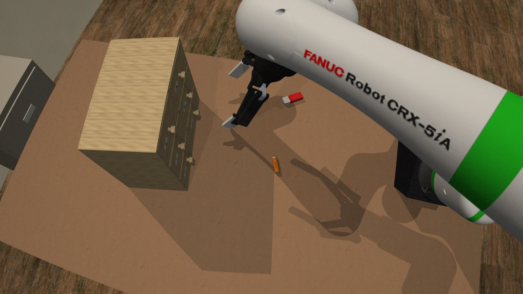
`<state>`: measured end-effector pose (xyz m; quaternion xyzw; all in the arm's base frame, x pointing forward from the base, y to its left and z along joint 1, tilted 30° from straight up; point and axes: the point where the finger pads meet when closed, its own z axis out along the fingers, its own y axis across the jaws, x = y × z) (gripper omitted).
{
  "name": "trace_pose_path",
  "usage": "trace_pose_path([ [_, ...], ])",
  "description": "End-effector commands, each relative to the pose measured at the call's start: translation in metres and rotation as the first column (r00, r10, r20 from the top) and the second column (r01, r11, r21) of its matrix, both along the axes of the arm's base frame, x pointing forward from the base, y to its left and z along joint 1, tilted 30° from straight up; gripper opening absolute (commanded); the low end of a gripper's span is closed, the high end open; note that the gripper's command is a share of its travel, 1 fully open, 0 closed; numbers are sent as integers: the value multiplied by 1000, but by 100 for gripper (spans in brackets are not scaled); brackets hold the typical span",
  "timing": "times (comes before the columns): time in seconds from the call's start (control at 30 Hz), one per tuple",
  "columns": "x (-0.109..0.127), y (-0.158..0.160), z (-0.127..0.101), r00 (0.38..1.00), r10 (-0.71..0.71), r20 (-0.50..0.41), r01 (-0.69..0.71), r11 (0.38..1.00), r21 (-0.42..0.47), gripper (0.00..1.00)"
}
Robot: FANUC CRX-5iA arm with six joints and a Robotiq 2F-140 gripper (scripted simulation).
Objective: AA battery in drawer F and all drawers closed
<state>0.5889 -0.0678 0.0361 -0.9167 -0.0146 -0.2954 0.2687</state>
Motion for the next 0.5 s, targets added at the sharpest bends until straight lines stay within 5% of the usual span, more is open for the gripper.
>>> trace_pose_path([
  [0.0,9,9,-6,993,-40,112,37,999,33,100],
  [0.47,33,25,-24,920,-191,342,160,980,117,100],
])
